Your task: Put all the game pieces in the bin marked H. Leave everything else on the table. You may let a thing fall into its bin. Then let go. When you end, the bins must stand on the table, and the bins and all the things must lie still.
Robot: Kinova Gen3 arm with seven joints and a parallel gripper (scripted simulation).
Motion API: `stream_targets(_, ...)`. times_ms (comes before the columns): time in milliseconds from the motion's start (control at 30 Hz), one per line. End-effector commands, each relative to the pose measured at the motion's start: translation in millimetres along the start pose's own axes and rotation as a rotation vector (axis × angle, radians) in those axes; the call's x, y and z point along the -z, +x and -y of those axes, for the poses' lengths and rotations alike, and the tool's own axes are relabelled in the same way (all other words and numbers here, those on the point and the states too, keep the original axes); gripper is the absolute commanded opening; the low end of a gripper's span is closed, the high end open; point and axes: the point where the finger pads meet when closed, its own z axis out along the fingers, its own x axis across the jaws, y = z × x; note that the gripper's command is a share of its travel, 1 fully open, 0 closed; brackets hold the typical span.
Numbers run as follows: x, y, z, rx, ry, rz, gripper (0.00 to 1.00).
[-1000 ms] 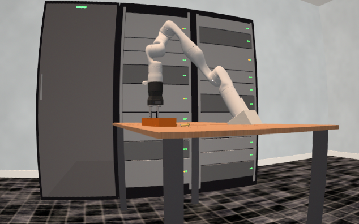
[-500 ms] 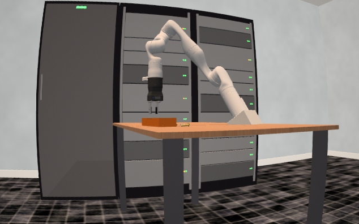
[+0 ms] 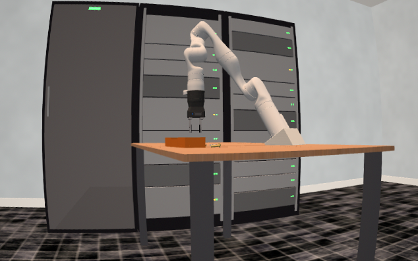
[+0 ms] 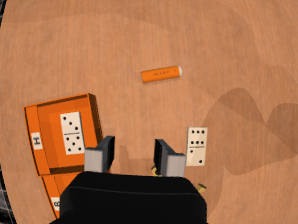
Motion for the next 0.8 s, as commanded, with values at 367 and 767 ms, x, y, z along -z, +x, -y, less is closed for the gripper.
stream_targets(367,8.3,82,-6,0.025,-0.003,0.009,0.79)
stream_targets(767,8.3,80,-6,0.025,-0.003,0.009,0.79)
